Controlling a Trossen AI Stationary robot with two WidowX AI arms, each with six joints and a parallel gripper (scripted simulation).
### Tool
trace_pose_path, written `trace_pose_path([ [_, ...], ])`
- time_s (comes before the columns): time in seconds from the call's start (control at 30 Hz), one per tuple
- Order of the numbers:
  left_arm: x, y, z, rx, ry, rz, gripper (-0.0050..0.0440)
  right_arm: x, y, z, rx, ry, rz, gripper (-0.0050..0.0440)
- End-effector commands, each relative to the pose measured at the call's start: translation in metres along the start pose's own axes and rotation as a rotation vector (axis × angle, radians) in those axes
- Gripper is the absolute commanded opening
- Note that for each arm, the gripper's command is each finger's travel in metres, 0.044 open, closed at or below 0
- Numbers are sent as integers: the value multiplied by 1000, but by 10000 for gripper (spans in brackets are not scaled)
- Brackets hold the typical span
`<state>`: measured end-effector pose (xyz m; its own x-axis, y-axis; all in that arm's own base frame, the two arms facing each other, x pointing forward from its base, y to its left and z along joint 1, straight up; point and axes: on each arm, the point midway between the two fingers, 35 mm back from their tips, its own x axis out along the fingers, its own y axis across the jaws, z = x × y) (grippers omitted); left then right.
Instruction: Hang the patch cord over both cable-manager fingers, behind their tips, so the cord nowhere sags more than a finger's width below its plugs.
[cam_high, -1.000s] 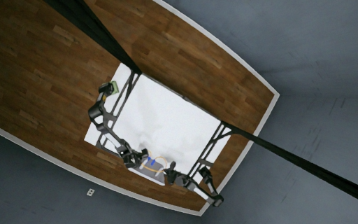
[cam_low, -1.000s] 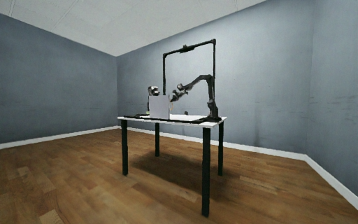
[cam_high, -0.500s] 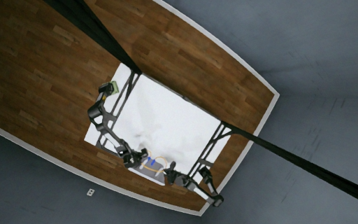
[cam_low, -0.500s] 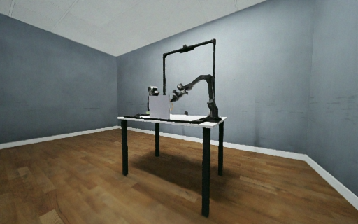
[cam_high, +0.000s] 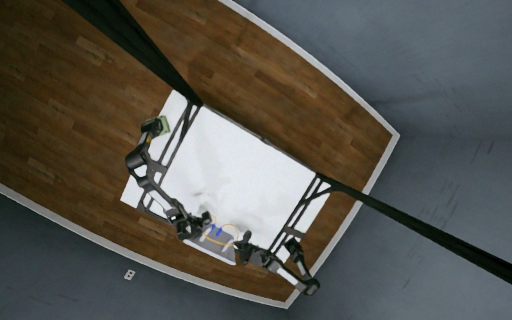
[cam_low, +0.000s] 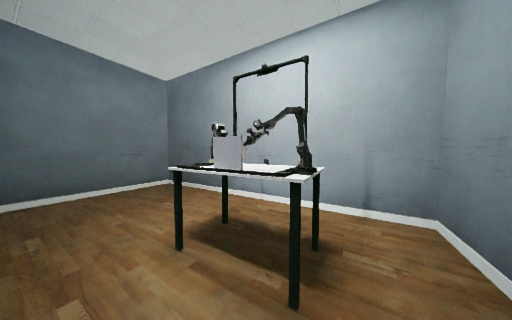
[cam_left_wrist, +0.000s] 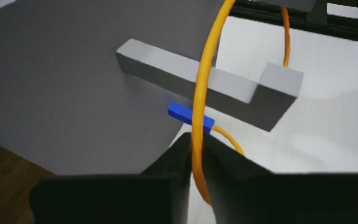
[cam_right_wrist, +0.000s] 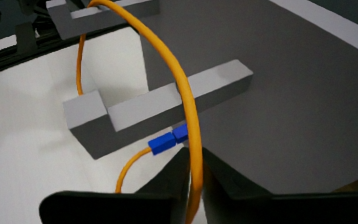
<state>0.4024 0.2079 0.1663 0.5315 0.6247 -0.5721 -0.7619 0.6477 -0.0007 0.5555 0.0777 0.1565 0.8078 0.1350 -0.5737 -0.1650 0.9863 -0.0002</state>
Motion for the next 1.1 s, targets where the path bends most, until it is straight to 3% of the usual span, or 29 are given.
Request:
trace_pose_path([
  [0.0, -7, 0, 11, -13, -27, -9, 25, -14, -1, 15, -2, -39, 1, 25],
  [0.13, -7, 0, 11, -13, -27, -9, 25, -11, -1, 16, -1, -39, 0, 49],
  [0.37, -7, 0, 11, -13, -27, -9, 25, -11, -1, 16, -1, -39, 0, 217],
  [0.63, -7, 0, 11, -13, -27, -9, 25, -43, -2, 15, -2, -38, 1, 220],
  [1.07, -7, 0, 11, -13, -27, -9, 25, -58, 2, 14, -1, -35, 0, 220],
])
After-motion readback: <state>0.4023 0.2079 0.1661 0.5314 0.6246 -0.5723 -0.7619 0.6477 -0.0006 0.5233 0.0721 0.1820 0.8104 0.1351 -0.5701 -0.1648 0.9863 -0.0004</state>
